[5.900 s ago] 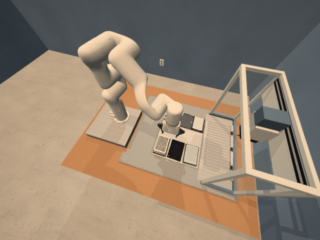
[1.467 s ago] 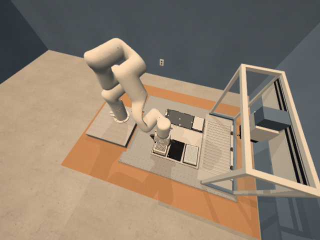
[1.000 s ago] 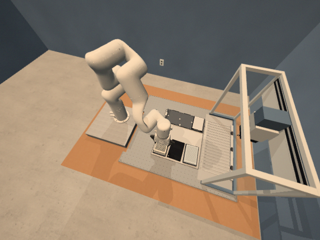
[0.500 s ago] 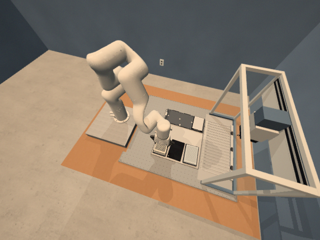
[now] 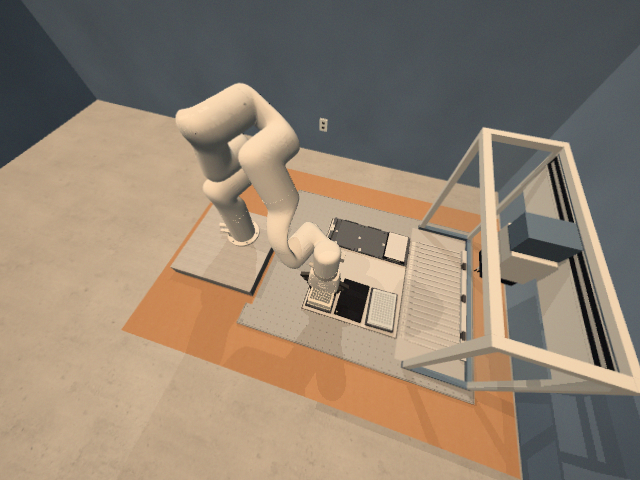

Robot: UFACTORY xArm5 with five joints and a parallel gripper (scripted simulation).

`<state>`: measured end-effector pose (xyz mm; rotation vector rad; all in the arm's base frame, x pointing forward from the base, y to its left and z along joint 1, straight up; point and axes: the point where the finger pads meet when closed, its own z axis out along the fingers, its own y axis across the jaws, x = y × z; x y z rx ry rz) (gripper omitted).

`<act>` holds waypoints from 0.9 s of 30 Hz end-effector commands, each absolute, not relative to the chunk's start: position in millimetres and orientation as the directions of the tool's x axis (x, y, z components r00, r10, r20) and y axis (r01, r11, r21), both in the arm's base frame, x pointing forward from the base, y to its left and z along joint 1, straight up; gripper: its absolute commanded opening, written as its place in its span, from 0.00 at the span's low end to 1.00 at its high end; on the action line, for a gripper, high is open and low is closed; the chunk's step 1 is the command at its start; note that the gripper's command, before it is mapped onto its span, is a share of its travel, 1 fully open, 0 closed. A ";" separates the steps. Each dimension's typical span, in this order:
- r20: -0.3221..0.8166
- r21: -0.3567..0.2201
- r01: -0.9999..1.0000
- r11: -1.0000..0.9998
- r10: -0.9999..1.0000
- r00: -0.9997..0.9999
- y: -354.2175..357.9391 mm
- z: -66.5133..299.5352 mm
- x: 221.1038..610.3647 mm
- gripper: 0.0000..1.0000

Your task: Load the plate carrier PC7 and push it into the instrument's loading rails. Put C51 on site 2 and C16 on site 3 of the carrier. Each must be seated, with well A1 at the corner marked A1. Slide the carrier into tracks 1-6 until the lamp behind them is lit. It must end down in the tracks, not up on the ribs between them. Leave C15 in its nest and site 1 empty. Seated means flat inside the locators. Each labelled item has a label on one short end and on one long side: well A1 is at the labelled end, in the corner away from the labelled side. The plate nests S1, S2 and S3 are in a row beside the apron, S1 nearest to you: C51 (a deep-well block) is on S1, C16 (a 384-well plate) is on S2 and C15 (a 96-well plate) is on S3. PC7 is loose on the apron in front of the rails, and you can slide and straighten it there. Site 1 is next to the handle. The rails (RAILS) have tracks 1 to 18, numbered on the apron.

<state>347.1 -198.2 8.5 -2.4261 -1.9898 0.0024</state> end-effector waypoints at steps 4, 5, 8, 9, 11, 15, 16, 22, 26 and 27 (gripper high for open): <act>0.000 -0.001 0.981 -0.196 0.981 0.196 -198.9 6.4 348.3 1.00; 0.000 -0.001 0.981 -0.196 0.981 0.196 -198.9 6.3 348.3 1.00; 0.000 -0.001 0.981 -0.196 0.981 0.196 -198.9 6.3 348.3 1.00; 0.000 -0.001 0.981 -0.196 0.981 0.196 -198.9 6.3 348.3 1.00; 0.000 -0.001 0.981 -0.196 0.981 0.196 -198.9 6.3 348.3 1.00; 0.000 -0.001 0.981 -0.196 0.981 0.196 -198.9 6.4 348.3 1.00; 0.000 -0.001 0.981 -0.196 0.981 0.196 -198.9 6.4 348.3 1.00; 0.000 -0.001 0.981 -0.196 0.981 0.196 -198.9 6.7 348.3 0.00; 0.000 -0.001 0.981 -0.196 0.981 0.196 -198.9 6.7 348.3 0.00; 0.000 -0.001 0.981 -0.196 0.981 0.196 -198.9 6.7 348.3 0.00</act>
